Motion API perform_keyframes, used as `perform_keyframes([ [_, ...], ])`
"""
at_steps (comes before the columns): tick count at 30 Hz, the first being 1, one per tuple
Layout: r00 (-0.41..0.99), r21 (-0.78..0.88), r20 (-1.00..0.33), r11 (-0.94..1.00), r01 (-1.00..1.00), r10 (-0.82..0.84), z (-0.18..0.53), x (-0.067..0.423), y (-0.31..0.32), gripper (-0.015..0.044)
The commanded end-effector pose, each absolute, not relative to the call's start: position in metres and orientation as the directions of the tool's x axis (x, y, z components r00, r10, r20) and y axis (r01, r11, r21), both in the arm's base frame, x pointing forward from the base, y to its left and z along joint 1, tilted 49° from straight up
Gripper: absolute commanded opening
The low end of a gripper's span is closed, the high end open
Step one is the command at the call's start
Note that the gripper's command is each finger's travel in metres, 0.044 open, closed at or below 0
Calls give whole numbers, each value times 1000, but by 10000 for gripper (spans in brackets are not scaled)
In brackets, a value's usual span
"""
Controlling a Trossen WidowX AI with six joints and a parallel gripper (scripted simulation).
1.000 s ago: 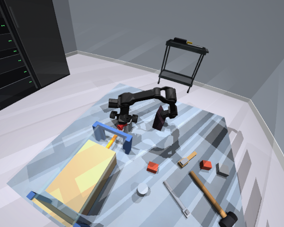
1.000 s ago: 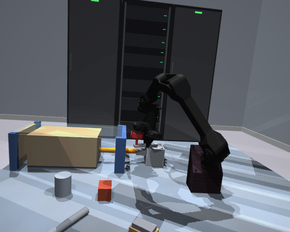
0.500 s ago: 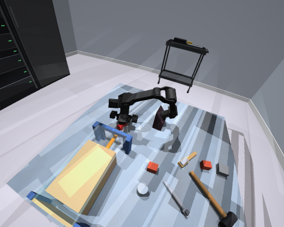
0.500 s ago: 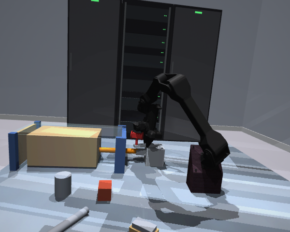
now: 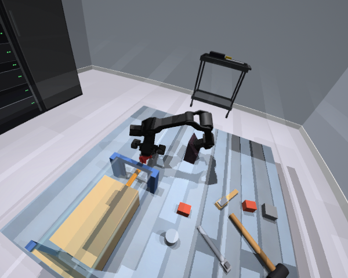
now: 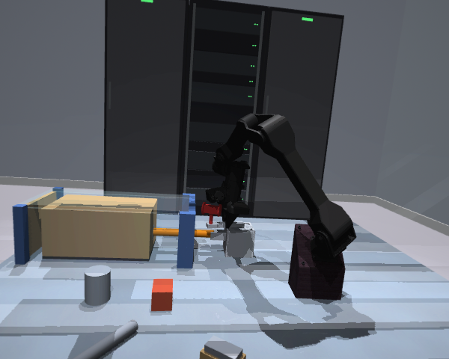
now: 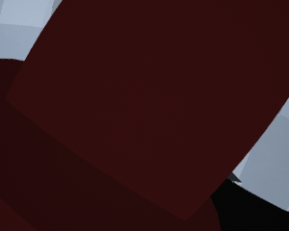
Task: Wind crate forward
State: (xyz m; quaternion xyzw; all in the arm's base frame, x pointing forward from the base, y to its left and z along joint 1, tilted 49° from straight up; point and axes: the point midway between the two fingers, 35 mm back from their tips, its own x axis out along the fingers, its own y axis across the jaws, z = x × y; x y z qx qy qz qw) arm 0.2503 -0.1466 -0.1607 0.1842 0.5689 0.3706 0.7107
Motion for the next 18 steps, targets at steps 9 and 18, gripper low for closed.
perform_keyframes([
  [9, 81, 665, -662, 634, -395, 745, -159, 249, -145, 26],
  [18, 81, 665, -662, 634, -395, 745, -159, 249, -145, 262],
])
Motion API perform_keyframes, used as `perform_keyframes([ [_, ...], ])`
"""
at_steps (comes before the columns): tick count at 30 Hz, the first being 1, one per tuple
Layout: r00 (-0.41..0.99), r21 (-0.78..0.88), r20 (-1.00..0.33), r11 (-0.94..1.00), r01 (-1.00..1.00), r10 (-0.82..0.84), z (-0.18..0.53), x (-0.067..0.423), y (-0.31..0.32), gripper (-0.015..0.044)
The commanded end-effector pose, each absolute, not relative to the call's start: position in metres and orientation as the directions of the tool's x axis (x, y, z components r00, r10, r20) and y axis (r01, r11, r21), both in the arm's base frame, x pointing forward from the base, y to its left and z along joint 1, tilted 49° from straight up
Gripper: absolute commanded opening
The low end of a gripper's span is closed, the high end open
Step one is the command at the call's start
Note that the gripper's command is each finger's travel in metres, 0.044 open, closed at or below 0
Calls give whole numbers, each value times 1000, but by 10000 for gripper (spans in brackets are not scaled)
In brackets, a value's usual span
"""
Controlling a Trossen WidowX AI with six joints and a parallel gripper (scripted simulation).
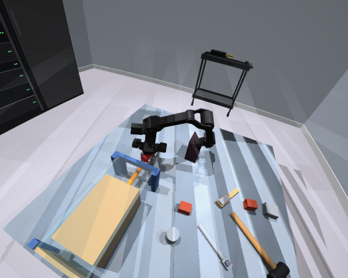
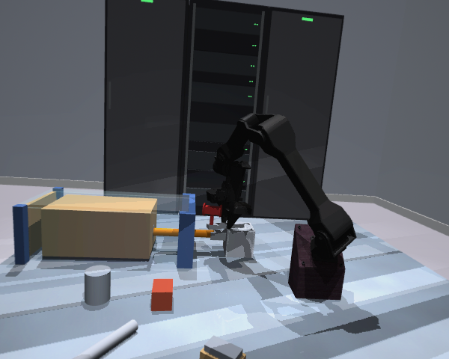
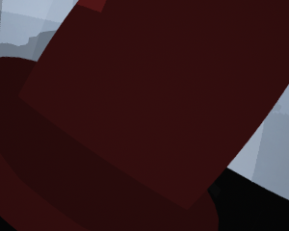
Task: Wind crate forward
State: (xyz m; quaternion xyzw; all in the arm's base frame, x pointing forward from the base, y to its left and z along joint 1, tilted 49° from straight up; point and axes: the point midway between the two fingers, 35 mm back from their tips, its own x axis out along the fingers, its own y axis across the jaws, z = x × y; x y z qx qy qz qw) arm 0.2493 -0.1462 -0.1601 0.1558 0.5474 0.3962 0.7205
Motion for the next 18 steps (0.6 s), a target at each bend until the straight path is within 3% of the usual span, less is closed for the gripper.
perform_keyframes([
  [1, 81, 665, -662, 634, -395, 745, -159, 249, -145, 289],
  [7, 81, 665, -662, 634, -395, 745, -159, 249, -145, 440],
  [18, 12, 671, -679, 627, -396, 734, -106, 256, -213, 440],
])
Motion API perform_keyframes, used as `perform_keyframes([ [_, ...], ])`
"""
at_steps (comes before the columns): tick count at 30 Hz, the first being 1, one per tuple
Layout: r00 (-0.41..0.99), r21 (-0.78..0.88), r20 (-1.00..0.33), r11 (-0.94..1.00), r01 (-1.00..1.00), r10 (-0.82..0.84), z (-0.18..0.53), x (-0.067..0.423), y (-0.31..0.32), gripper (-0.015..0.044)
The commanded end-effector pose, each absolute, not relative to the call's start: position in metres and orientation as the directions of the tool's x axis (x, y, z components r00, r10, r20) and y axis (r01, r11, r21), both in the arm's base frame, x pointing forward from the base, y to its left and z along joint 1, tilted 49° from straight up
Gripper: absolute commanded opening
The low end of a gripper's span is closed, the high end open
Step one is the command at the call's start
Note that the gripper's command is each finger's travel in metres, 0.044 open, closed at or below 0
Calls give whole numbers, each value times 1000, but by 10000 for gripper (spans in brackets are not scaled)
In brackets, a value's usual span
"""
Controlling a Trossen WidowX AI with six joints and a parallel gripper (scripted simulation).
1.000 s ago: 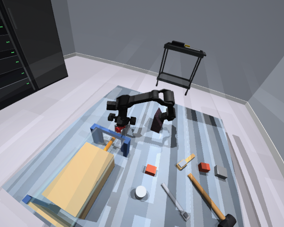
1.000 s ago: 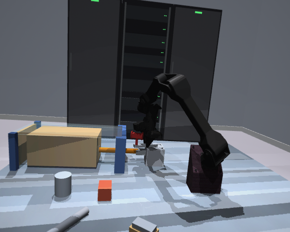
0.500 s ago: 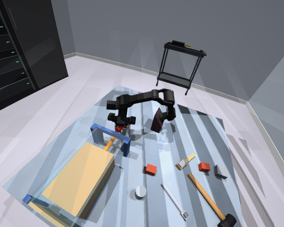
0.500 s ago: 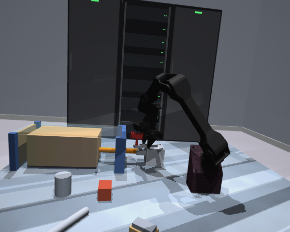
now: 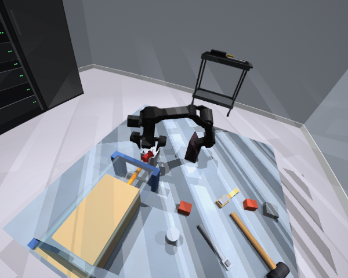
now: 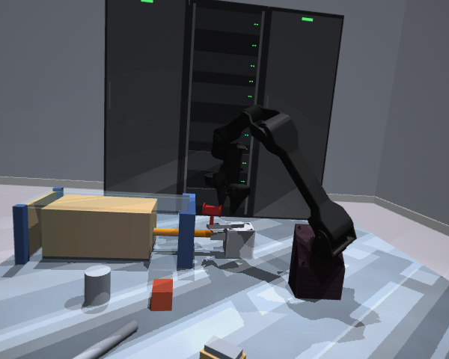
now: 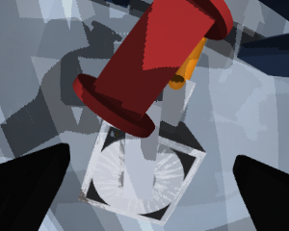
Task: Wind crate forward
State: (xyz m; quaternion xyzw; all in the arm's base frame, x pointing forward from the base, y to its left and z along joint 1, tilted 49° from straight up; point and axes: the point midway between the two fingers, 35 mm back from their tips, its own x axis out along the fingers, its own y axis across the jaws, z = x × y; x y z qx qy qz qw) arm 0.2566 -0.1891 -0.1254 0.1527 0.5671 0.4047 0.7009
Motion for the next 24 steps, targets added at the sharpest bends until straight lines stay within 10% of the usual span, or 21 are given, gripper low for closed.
perform_keyframes([
  [1, 2, 672, -680, 625, -396, 733, -96, 255, -222, 440],
  [9, -3, 668, -689, 633, -392, 725, -74, 252, -244, 440],
  [24, -3, 668, -689, 633, -392, 725, -74, 252, -244, 46],
])
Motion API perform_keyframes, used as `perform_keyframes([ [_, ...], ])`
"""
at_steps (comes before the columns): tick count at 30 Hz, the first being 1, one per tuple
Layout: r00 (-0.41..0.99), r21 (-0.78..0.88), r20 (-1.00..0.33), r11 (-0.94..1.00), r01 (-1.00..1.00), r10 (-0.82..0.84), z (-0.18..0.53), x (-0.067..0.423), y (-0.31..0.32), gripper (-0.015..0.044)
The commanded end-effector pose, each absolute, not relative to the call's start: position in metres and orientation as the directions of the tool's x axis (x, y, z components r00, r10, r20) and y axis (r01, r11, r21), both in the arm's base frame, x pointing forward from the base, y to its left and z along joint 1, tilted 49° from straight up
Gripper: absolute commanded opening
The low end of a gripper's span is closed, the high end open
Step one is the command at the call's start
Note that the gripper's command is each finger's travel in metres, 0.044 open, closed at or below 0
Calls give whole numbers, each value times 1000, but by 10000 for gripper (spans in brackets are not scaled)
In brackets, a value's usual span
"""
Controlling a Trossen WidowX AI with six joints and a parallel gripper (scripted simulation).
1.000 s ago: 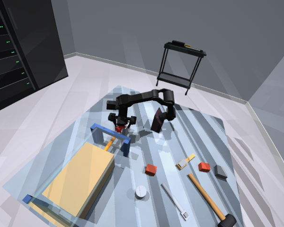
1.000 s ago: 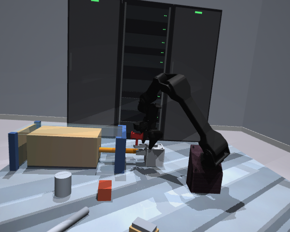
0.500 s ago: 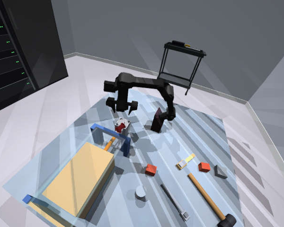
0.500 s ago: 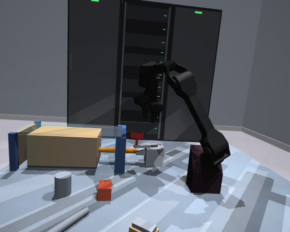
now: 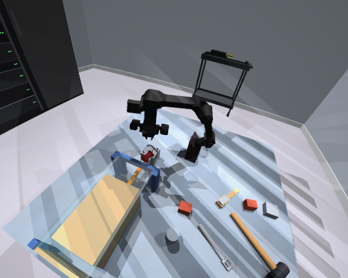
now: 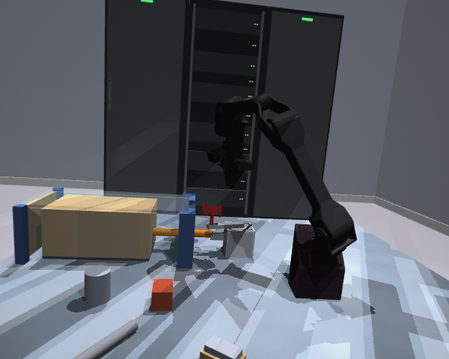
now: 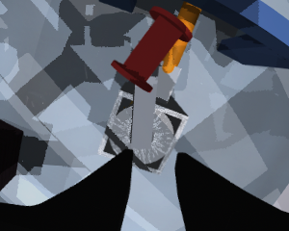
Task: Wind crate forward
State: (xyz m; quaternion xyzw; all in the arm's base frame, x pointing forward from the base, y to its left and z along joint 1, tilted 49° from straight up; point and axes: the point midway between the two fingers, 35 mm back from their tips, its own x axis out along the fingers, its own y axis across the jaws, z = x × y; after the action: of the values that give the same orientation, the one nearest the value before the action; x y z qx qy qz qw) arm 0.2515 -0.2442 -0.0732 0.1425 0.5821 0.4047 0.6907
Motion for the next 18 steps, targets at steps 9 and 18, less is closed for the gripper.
perform_keyframes([
  [9, -3, 668, -689, 633, -392, 725, -74, 252, -244, 0],
  [18, -24, 679, -681, 620, -393, 732, -73, 251, -244, 0],
])
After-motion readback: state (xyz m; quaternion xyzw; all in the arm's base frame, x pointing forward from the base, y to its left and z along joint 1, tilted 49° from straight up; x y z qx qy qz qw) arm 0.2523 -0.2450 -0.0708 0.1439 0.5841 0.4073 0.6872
